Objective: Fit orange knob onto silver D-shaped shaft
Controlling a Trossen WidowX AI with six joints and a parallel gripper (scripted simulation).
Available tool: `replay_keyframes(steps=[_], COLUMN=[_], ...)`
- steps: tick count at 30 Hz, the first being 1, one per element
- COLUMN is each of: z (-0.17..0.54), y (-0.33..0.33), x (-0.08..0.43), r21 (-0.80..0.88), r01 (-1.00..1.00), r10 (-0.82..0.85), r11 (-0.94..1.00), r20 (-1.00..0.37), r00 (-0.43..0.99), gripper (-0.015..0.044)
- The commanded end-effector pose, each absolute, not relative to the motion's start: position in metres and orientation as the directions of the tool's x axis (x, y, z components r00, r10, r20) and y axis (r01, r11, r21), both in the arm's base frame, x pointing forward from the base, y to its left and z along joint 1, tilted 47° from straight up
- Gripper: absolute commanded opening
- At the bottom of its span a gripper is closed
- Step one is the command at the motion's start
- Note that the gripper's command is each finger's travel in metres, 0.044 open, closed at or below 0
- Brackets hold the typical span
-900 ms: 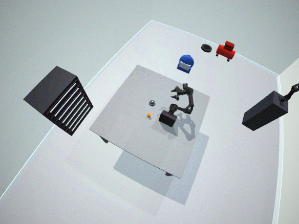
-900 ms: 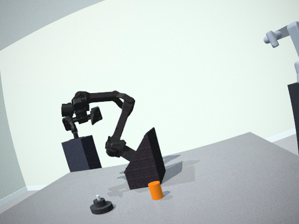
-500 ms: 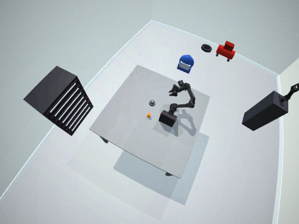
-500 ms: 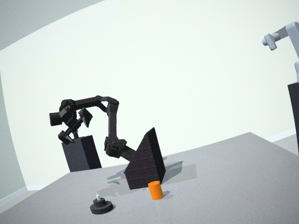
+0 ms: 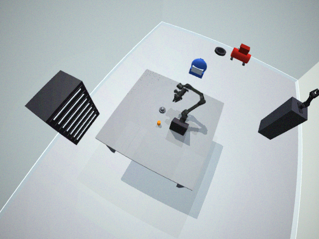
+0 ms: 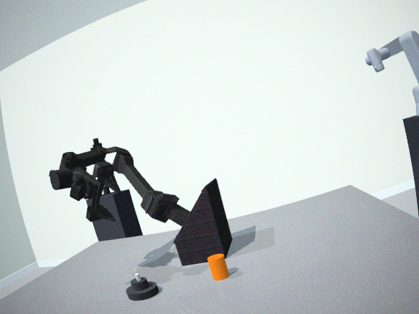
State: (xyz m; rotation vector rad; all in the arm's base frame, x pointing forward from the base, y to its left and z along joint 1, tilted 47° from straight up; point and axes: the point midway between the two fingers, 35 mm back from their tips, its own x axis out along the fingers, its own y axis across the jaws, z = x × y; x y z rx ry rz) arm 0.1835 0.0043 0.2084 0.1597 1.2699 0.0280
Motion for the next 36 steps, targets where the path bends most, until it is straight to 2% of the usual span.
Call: replay_keyframes(steps=[1,11,19,24,29,32,36], z=[0.163,0.097,0.039,0.004,-0.031,-0.049,-0.050], y=[0.025,0.065,0.099,0.118,0.133,0.140,0.139], x=[0.225,0.251,0.259,0.256,0.248,0.242,0.241], r21=[0.024,-0.208,-0.321,-0.296,-0.197,-0.117,-0.110], r01=[0.367,0.602,0.785,0.873,0.940,0.964,0.965], r10=[-0.012,-0.220,-0.438,-0.560,-0.663,-0.708,-0.712], r11=[0.930,0.771,0.529,0.387,0.277,0.238,0.236], r20=[-0.995,-0.974,-0.896,-0.828,-0.747,-0.700,-0.696], r00=[0.096,-0.054,-0.071,-0.033,0.039,0.090,0.094], gripper=[0.0440,0.0440,0.0440,0.0440,0.0440,0.0440,0.0440])
